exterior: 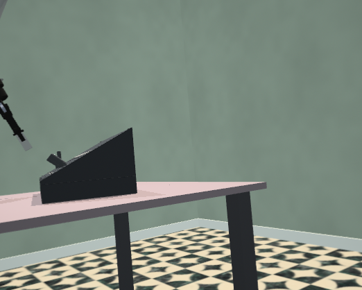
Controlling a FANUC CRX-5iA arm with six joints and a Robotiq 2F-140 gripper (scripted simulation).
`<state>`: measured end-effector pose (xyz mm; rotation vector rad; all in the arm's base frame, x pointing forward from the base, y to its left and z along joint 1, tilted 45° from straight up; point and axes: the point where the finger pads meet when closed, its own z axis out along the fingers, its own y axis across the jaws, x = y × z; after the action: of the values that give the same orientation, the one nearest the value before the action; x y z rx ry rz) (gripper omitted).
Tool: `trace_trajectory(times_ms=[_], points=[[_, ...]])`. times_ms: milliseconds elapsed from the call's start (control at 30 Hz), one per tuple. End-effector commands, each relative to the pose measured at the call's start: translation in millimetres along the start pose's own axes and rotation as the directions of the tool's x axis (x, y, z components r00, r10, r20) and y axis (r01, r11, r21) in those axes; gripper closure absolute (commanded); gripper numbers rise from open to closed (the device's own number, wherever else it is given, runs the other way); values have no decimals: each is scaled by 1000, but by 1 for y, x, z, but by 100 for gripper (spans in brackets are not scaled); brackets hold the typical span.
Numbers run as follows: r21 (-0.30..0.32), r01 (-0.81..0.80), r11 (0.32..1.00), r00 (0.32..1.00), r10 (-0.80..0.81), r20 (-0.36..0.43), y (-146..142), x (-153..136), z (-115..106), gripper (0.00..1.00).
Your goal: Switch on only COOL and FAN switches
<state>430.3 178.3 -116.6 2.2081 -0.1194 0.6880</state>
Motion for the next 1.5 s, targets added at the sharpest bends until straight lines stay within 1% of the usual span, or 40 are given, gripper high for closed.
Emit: trace_trajectory(times_ms=[0,200,267,533,767,1100,1467], points=[[1,0,1000,1000,0,-1,0,0,11,100],[1,0,1000,1000,0,-1,0,0,30,100],[1,0,1000,1000,0,-1,0,0,30,100],[1,0,1000,1000,0,-1,0,0,53,100],[1,0,1000,1000,0,-1,0,0,67,100],[1,0,1000,1000,0,-1,0,0,74,100],[1,0,1000,1000,0,-1,0,0,74,100]])
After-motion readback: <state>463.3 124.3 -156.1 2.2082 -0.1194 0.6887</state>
